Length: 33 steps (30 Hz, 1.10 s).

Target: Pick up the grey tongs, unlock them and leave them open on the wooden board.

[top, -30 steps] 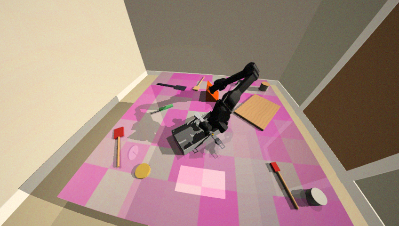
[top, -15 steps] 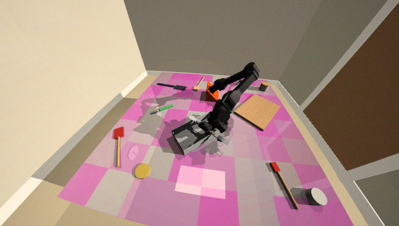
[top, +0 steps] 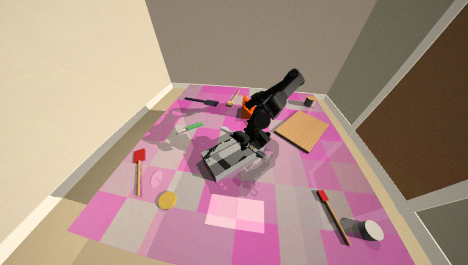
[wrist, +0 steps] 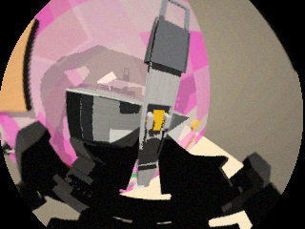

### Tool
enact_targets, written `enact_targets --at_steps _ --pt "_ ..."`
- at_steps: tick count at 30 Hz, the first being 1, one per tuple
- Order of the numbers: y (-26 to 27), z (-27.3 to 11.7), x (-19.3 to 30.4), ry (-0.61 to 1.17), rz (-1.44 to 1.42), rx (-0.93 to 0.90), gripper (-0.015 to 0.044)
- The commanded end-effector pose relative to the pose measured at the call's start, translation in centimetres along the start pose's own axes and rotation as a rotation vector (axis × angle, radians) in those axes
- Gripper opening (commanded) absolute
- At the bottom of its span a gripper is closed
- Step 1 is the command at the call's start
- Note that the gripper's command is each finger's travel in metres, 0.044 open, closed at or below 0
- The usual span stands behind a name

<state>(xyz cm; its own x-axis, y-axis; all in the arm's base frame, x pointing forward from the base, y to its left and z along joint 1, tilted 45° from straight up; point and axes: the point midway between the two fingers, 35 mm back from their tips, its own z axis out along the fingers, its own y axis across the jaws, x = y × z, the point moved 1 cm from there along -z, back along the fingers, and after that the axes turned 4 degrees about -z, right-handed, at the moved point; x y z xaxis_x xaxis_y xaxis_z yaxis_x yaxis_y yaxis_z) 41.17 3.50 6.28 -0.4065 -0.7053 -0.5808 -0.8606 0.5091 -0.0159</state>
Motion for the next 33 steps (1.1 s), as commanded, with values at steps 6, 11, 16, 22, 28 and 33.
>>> enact_targets --at_steps 6,11,16,22,28,33 --pt "-0.16 -0.71 -0.22 -0.005 -0.009 -0.003 -0.0150" --pt "-0.13 -0.60 -0.13 0.001 0.005 -0.038 -0.0150" --pt "-0.05 -0.44 0.03 0.012 0.036 -0.108 -0.0150" --pt "0.08 -0.34 0.18 0.022 0.076 -0.192 -0.0150" --pt "0.23 -0.36 0.27 0.028 0.120 -0.275 -0.0150" --pt "0.37 -0.44 0.30 0.030 0.158 -0.343 -0.0150"
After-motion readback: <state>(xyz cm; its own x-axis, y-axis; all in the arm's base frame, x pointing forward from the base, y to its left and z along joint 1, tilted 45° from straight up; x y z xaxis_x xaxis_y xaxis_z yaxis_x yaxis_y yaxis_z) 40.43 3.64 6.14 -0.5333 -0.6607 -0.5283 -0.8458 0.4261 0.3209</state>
